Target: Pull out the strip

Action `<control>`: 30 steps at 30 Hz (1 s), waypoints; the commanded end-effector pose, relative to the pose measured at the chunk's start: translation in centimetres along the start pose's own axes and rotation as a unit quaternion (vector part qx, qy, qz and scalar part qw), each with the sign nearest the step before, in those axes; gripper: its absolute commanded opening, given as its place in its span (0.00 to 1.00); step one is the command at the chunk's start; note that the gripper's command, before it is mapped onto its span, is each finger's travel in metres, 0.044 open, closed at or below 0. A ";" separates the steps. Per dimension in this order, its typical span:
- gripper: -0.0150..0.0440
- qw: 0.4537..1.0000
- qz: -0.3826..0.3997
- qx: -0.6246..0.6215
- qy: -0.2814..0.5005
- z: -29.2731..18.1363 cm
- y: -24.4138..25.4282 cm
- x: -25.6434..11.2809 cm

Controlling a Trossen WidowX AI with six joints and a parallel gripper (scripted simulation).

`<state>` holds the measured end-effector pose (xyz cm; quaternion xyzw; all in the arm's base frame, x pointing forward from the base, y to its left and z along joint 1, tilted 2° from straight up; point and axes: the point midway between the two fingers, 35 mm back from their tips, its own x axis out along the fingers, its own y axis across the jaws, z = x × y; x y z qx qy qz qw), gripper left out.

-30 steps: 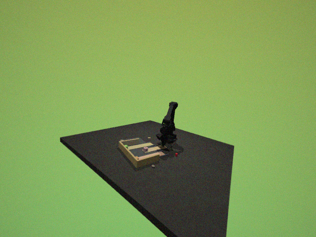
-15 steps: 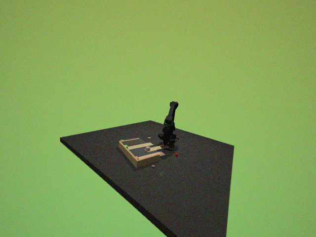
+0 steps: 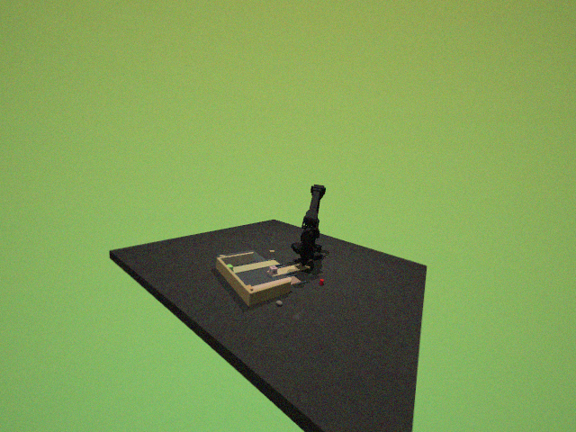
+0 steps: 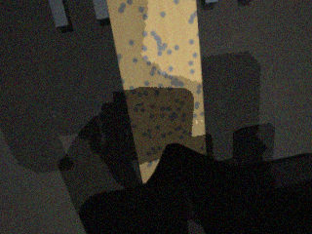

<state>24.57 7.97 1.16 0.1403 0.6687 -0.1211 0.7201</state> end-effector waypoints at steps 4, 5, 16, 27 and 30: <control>0.25 1.000 -0.005 -0.001 0.011 -1.6 -0.3 0.4; 0.25 1.000 -0.005 -0.001 0.011 -1.8 -0.3 0.4; 0.25 1.000 -0.005 -0.001 0.012 -3.4 -0.3 0.4; 0.25 1.000 -0.005 -0.001 0.011 -2.5 0.1 -4.2; 0.39 0.999 -0.005 0.037 0.010 -1.1 0.2 -4.1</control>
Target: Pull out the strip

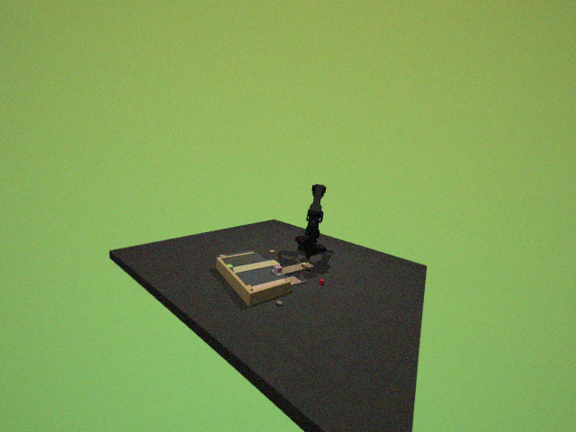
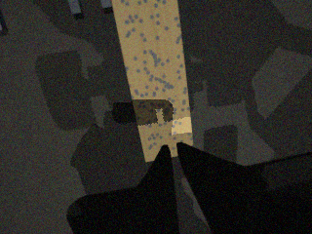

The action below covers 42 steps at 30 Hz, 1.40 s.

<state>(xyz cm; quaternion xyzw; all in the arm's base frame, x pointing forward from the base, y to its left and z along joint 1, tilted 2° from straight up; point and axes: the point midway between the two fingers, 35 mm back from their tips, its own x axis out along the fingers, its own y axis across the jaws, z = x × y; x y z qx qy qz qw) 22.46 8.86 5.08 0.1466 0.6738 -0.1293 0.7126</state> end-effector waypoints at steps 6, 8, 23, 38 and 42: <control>0.65 0.999 -0.002 0.051 0.001 3.7 0.1 -0.4; 0.74 0.999 -0.002 0.051 0.000 4.5 0.1 -0.4; 1.00 0.999 -0.002 0.051 -0.003 10.8 0.3 -1.2; 1.00 0.999 -0.002 0.051 -0.006 17.1 0.5 -2.1; 1.00 0.999 -0.002 0.051 -0.007 18.8 0.6 -2.4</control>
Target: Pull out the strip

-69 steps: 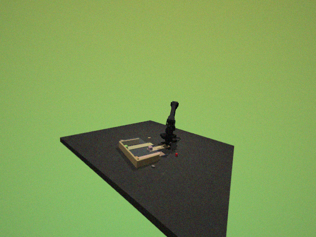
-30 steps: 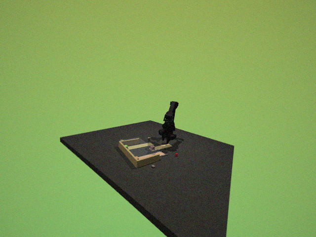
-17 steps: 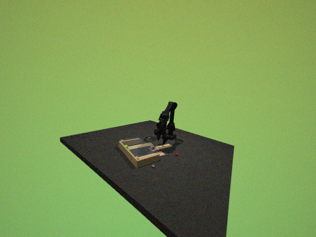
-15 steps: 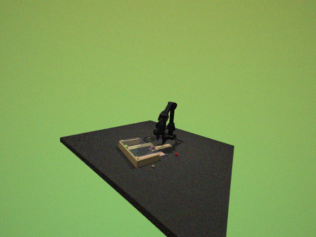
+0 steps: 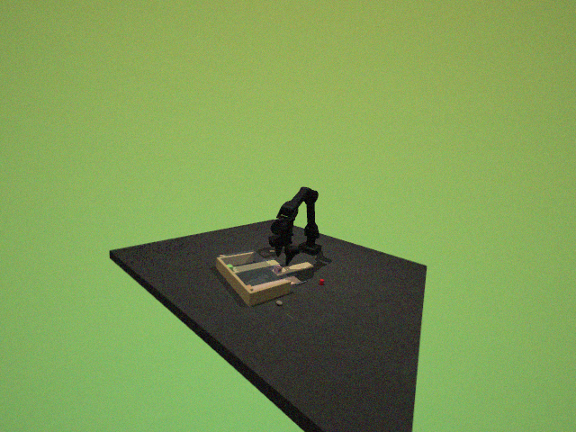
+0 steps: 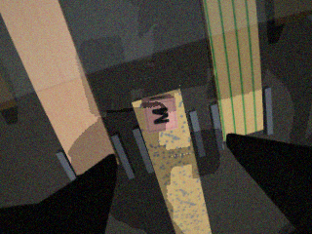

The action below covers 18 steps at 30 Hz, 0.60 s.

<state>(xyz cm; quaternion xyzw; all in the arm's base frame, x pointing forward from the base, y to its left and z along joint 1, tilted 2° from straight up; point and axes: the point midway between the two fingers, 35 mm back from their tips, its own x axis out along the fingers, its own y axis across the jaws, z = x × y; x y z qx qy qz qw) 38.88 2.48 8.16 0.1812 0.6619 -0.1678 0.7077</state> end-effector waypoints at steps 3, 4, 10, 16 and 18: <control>1.00 1.000 0.002 -0.002 -0.001 2.0 0.3 -0.3; 0.96 1.000 0.002 -0.002 -0.001 2.0 0.3 -0.3; 0.69 1.000 0.002 -0.002 -0.001 2.0 0.4 0.5; 0.68 1.000 0.002 -0.002 -0.001 2.1 0.4 1.5; 0.68 1.000 0.002 -0.002 -0.001 2.1 0.4 1.8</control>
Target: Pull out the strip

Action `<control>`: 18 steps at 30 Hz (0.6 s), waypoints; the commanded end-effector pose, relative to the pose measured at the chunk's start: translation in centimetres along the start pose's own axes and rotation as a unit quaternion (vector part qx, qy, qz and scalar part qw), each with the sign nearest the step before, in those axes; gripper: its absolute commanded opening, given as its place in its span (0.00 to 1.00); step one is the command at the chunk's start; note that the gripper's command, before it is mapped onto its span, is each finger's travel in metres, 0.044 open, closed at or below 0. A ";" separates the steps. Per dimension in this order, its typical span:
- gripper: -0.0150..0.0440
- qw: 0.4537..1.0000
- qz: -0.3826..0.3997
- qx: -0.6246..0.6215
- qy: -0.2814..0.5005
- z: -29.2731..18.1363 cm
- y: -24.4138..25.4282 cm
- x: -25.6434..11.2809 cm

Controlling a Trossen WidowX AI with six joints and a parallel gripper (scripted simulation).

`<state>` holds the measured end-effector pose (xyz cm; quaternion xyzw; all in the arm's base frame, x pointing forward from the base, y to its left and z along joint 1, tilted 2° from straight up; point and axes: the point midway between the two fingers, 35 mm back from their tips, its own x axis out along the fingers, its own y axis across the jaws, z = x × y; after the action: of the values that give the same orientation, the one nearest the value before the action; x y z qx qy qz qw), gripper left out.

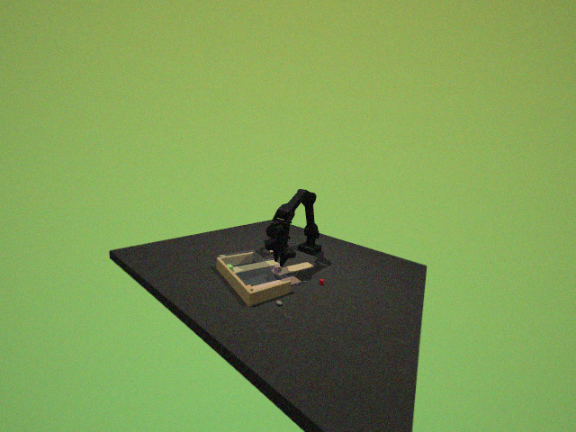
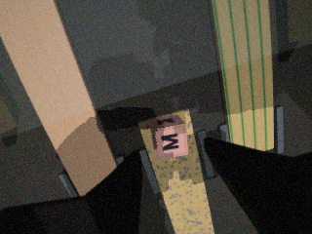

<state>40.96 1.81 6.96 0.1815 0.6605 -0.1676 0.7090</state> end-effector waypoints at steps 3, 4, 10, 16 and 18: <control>0.68 1.000 0.001 -0.002 0.001 0.0 0.0 1.0; 0.68 1.000 0.001 -0.002 0.001 0.0 0.0 1.1; 0.68 1.000 0.001 -0.002 0.001 0.0 0.0 2.1; 0.68 1.000 0.001 -0.002 0.001 -0.1 0.0 3.1; 0.68 1.000 0.001 -0.002 0.001 -0.1 0.0 3.4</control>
<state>41.12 1.79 4.02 0.1815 0.6606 -0.1677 0.7089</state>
